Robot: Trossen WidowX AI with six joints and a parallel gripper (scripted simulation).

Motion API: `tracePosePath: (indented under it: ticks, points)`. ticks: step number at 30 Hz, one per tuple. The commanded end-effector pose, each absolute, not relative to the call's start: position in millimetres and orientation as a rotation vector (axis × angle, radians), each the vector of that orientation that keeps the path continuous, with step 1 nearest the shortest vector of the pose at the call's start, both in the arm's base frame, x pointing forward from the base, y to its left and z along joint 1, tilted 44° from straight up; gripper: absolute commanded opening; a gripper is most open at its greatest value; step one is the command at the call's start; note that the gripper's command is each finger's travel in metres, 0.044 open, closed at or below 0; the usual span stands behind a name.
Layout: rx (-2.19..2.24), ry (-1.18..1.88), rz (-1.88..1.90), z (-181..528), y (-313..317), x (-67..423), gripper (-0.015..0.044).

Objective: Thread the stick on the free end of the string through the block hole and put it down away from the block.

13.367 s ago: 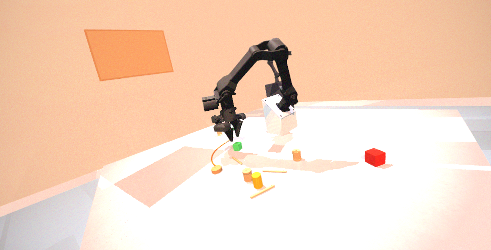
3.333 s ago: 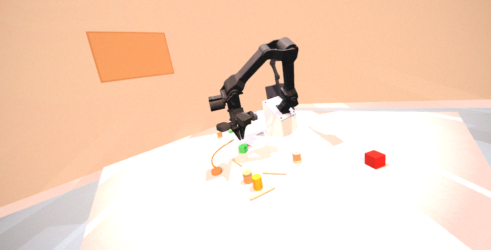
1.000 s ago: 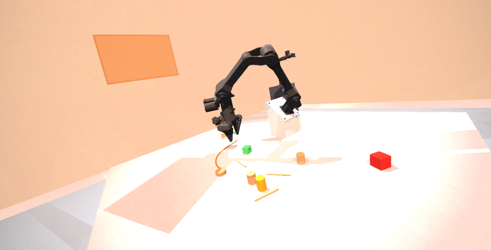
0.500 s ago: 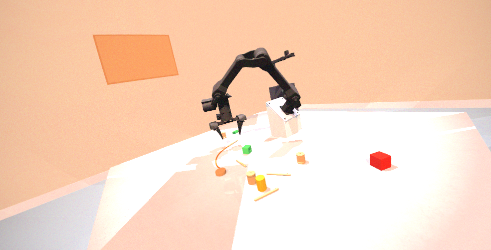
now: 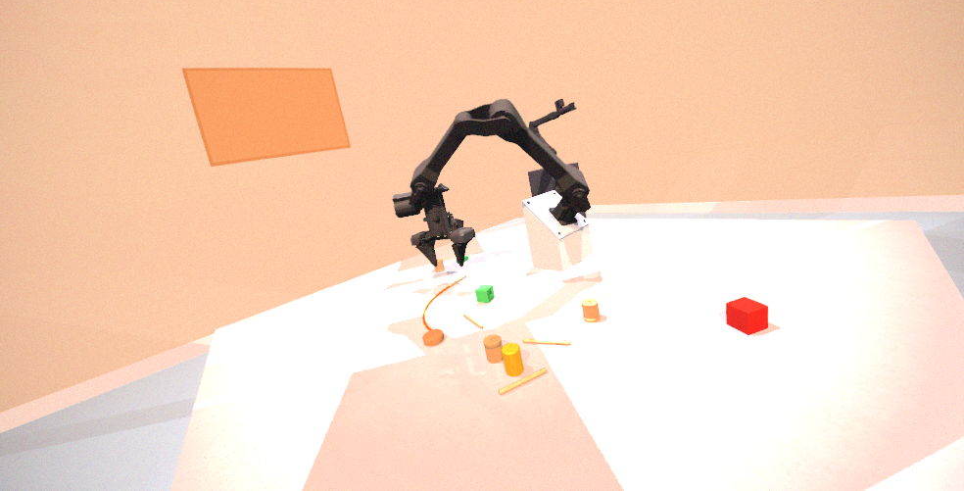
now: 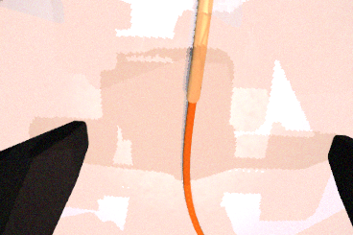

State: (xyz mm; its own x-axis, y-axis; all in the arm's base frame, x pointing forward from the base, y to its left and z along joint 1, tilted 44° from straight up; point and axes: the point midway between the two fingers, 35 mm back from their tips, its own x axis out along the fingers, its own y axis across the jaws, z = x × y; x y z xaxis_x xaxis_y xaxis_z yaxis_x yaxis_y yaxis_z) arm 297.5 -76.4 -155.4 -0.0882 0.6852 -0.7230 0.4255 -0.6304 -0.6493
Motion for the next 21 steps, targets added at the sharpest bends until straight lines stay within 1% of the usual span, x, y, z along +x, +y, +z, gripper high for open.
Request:
tracePosePath:
  ticks: [1,4,16,21]
  points:
    - [-1.935,-1.144,1.814,-156.8,-81.2,300.0,0.044]
    - [-1.935,-1.144,1.814,-156.8,-81.2,300.0,0.044]
    - [-1.935,-1.144,1.814,-156.8,-81.2,300.0,0.0125]
    - [-1.935,-1.144,1.814,-156.8,-81.2,300.0,0.0121]
